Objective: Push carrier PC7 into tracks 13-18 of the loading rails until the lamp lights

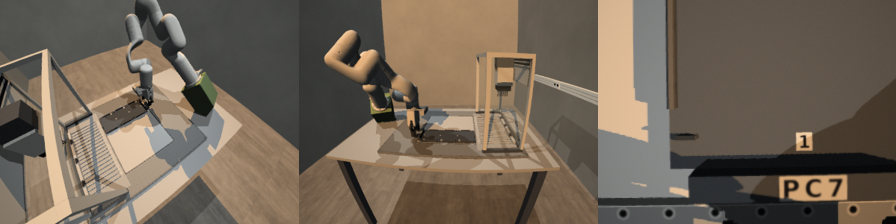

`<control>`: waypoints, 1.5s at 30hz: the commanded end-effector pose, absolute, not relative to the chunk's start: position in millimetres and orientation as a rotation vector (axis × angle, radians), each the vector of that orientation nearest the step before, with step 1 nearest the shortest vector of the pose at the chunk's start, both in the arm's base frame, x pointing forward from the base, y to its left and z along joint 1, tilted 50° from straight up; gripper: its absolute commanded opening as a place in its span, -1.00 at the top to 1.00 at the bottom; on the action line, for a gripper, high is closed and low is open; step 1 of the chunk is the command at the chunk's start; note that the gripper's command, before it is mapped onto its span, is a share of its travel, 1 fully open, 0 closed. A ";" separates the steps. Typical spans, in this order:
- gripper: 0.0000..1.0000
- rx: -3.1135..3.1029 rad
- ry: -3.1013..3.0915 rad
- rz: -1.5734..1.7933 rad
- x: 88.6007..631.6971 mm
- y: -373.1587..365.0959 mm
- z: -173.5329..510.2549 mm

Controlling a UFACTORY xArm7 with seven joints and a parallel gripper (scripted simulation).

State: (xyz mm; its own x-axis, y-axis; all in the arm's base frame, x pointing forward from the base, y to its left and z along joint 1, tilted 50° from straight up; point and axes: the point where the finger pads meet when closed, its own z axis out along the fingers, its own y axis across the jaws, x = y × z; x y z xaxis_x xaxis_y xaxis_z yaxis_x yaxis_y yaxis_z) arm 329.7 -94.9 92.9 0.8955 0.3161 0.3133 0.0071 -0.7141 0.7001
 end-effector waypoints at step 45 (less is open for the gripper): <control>-0.63 2.316 0.232 0.543 352.6 -92.4 94.6</control>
State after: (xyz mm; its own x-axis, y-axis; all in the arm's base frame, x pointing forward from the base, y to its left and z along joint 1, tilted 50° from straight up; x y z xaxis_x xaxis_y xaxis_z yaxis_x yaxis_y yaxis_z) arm 349.3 -94.2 93.3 0.8957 0.3158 0.3129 0.0072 -0.7140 0.7001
